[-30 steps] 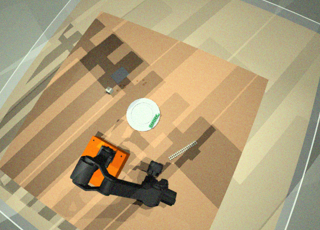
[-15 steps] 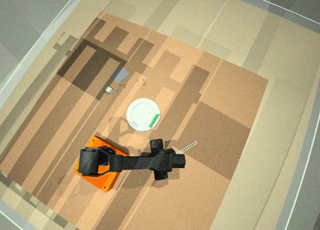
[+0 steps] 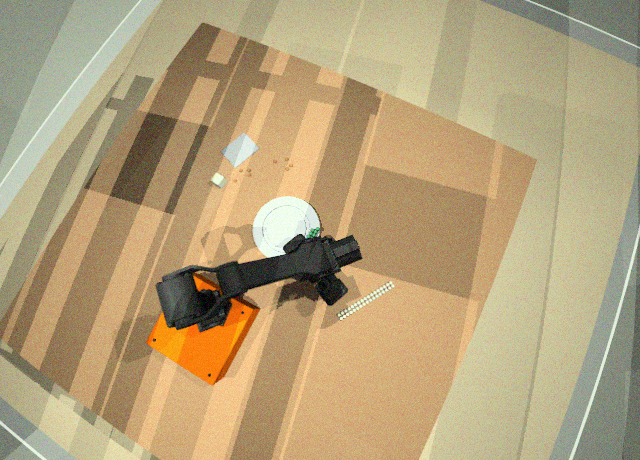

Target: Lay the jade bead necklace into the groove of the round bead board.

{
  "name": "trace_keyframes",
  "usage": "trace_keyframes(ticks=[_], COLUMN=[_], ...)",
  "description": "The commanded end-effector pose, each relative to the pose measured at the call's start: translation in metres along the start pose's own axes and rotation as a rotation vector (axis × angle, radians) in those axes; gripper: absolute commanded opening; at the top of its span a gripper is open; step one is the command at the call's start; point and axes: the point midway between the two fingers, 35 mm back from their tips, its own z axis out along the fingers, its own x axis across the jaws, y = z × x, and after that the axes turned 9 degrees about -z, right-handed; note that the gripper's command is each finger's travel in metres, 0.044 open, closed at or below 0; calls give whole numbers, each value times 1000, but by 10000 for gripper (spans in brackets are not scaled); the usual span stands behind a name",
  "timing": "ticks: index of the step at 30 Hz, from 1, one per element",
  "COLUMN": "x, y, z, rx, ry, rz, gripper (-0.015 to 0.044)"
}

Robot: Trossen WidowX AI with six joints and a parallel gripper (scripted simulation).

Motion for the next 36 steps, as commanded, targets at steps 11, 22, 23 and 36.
trace_keyframes(ticks=[11, 22, 23, 36], x=[72, 71, 71, 72], y=[35, 39, 39, 38], z=[5, 15, 16, 37], rx=[-37, -50, -49, -40], ry=[-12, -17, -17, -13], rz=[-357, -350, -350, -355], gripper=[250, 250, 250, 250])
